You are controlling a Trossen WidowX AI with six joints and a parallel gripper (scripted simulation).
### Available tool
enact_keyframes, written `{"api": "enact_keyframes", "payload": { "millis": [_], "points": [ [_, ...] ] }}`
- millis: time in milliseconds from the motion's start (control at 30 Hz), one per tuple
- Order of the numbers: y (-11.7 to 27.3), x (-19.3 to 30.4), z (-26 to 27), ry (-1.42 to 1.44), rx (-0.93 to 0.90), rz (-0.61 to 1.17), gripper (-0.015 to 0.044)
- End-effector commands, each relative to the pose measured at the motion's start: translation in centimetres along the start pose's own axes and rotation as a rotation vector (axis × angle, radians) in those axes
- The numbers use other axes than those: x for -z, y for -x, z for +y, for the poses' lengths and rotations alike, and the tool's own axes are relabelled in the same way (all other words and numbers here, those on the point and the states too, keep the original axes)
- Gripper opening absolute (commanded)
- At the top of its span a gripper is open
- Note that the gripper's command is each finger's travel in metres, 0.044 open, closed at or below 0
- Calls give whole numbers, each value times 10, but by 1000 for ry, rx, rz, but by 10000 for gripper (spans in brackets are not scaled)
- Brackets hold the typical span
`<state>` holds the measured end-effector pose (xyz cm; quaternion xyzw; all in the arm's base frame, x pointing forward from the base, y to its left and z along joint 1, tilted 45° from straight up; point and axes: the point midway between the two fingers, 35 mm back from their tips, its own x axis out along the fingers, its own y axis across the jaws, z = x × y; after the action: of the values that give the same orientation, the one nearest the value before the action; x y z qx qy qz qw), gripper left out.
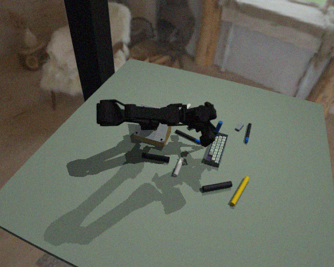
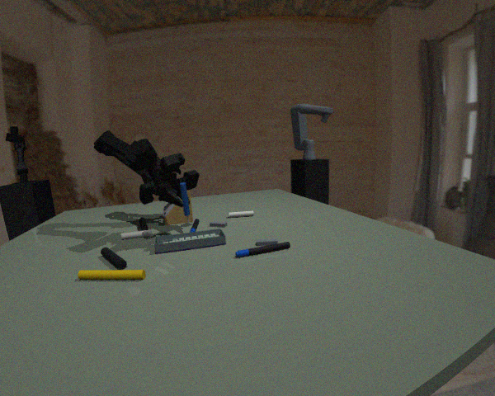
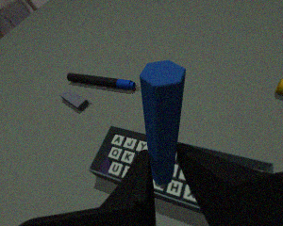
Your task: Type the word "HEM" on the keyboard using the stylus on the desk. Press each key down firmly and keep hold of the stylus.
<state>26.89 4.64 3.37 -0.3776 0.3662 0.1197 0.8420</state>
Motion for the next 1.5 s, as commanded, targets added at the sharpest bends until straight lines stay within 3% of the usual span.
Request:
{"api": "enact_keyframes", "payload": {
  "millis": [0, 633, 1400, 1467],
  "points": [
    [7, -7, -2, 98, 46, -98, 0],
    [-12, 21, -6, 104, 50, -102, 0],
    [-13, 21, -6, 104, 50, -102, 0],
    [-13, 22, -5, 104, 50, -102, 53]
  ]
}}
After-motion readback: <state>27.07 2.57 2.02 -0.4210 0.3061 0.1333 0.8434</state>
